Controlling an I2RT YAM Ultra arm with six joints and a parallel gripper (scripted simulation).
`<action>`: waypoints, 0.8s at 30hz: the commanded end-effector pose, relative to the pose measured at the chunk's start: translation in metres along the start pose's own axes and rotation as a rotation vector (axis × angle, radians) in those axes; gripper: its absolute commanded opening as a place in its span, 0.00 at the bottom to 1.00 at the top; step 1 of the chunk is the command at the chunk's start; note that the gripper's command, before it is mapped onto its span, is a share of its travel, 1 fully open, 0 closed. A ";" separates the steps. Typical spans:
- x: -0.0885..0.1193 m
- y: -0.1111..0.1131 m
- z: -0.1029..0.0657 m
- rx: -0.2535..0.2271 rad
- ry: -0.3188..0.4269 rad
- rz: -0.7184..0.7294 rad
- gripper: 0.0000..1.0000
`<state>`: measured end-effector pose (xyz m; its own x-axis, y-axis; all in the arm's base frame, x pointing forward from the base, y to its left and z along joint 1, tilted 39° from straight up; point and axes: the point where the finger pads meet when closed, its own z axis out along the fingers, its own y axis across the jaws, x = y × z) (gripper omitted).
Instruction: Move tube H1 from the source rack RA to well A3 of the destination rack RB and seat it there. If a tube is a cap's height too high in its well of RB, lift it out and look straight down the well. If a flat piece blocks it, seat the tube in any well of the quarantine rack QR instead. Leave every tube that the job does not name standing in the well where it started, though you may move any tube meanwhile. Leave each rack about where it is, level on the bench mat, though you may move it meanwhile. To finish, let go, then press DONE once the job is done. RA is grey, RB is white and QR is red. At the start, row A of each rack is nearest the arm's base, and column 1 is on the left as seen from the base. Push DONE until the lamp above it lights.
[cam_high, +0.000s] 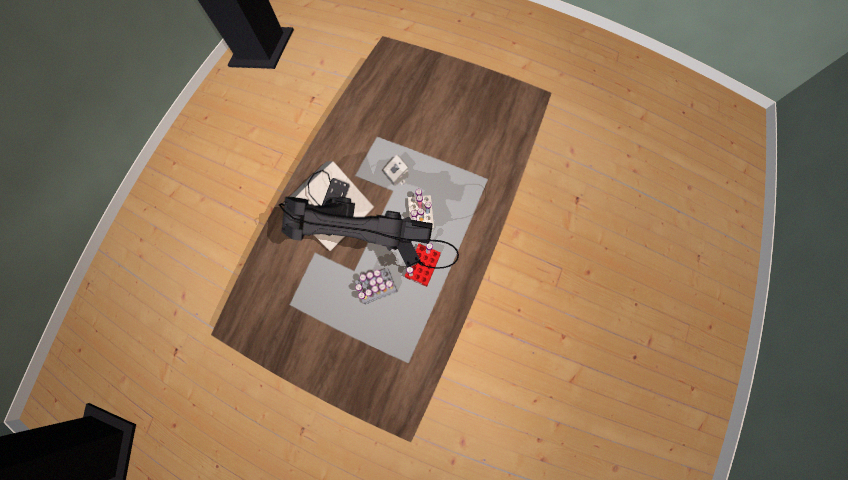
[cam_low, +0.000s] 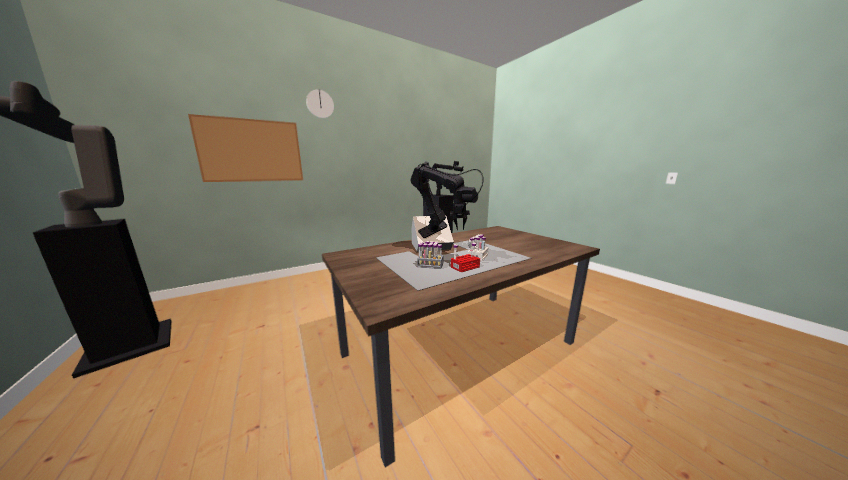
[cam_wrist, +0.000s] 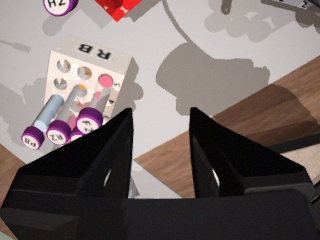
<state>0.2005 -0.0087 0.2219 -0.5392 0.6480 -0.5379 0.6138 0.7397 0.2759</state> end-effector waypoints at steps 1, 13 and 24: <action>-0.012 -0.008 -0.007 0.074 -0.068 0.079 0.30; -0.027 0.025 -0.006 0.052 -0.081 0.090 0.30; -0.044 0.074 -0.004 0.072 -0.069 0.079 0.30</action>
<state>0.2619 0.0153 0.2554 -0.4771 0.6797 -0.5571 0.6877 0.6834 0.2450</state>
